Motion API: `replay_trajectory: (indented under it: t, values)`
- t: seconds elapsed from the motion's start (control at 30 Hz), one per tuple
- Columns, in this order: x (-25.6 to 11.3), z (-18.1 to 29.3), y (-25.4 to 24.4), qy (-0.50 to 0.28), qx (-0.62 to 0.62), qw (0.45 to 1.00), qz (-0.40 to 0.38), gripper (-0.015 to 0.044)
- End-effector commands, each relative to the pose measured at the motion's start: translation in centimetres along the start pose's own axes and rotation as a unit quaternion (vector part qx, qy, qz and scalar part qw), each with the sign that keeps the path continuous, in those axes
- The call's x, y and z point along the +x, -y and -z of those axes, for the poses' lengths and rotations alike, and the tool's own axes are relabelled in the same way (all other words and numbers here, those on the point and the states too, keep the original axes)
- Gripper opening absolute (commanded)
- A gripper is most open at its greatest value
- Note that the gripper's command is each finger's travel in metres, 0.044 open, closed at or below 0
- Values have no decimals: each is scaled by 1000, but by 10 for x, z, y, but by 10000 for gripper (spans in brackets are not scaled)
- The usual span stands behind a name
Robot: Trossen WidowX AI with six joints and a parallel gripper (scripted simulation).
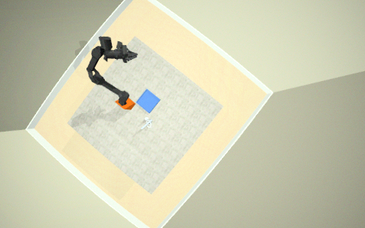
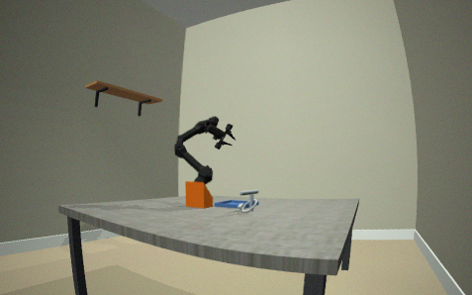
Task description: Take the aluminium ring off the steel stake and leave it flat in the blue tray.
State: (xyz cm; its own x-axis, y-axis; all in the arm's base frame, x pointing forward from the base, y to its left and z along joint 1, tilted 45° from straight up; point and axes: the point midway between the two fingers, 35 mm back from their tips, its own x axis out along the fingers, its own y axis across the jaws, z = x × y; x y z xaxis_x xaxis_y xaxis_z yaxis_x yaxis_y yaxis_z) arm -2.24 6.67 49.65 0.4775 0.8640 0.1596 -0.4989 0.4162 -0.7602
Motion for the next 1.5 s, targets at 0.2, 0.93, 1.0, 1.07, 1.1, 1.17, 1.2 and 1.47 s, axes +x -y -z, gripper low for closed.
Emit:
replay_trajectory:
  t: [0.2, 0.93, 1.0, 1.07, 1.1, 1.17, 1.2, 1.47]
  values:
    - [88, 75, 2, -94, 126, 987, -29, 200]
    - [165, 239, -24, -231, 333, 914, -33, 200]
    - [167, 253, -28, -242, 349, 905, -31, 200]
    - [169, 268, -33, -253, 368, 894, -29, 200]
    - [169, 277, -35, -260, 380, 887, -27, 200]
    - [170, 294, -41, -273, 403, 873, -24, 200]
    - [169, 302, -44, -280, 414, 866, -22, 200]
    - [162, 365, -73, -325, 503, 801, -3, 200]
